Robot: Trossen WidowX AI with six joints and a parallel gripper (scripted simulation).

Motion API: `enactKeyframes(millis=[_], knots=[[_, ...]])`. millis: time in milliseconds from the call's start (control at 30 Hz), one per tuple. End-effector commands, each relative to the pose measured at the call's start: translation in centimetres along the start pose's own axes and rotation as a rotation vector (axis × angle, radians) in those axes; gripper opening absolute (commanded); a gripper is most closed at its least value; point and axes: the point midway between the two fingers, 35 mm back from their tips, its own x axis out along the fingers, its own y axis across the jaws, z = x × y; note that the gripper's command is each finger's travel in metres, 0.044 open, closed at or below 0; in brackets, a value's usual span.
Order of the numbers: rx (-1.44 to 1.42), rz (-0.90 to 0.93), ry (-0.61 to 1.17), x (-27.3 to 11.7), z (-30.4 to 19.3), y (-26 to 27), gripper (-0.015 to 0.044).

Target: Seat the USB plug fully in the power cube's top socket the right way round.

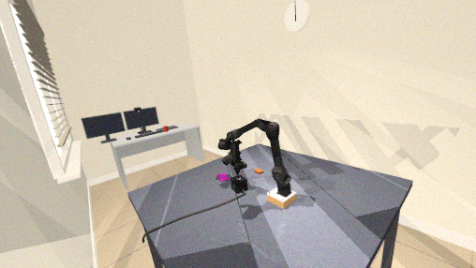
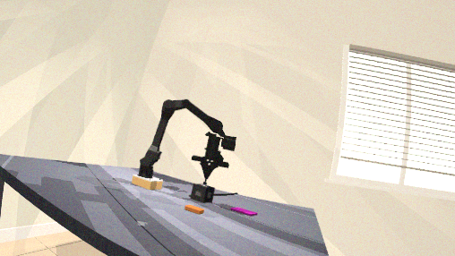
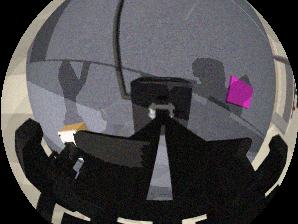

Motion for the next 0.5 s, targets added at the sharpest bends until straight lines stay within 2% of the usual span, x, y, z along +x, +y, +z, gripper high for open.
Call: enactKeyframes(millis=[0,467], knots=[[0.000,0.000,0.000,-0.01,0.00,-0.01,0.0000],[0.000,0.000,0.000,-0.43,0.00,0.00,0.0000]])
